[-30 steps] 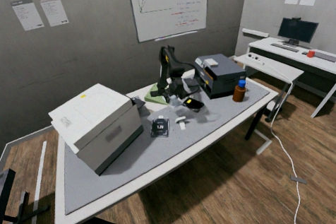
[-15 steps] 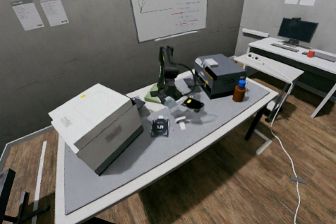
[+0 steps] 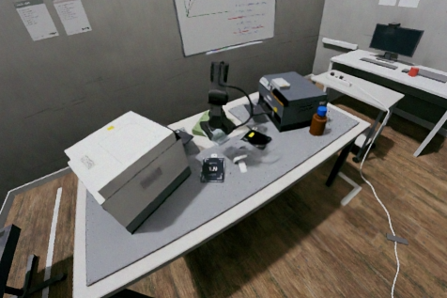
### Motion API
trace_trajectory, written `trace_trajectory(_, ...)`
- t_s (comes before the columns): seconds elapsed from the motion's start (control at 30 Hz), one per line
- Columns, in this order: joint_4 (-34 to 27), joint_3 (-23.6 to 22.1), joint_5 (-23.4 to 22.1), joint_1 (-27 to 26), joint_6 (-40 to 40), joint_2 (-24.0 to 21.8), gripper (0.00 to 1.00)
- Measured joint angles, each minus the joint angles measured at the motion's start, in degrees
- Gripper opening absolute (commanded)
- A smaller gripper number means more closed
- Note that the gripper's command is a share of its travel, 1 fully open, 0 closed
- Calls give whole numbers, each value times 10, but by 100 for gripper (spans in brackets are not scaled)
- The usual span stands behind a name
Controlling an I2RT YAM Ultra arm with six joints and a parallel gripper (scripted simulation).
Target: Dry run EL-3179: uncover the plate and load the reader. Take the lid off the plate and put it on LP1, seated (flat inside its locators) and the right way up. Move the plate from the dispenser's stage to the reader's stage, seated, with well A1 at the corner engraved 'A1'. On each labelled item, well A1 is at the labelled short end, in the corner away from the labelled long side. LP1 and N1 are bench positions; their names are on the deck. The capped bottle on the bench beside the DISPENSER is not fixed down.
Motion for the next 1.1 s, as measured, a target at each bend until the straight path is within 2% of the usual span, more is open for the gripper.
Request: trace_trajectory(1.1, 3, 6, -16, -160, -204, 18, 86)
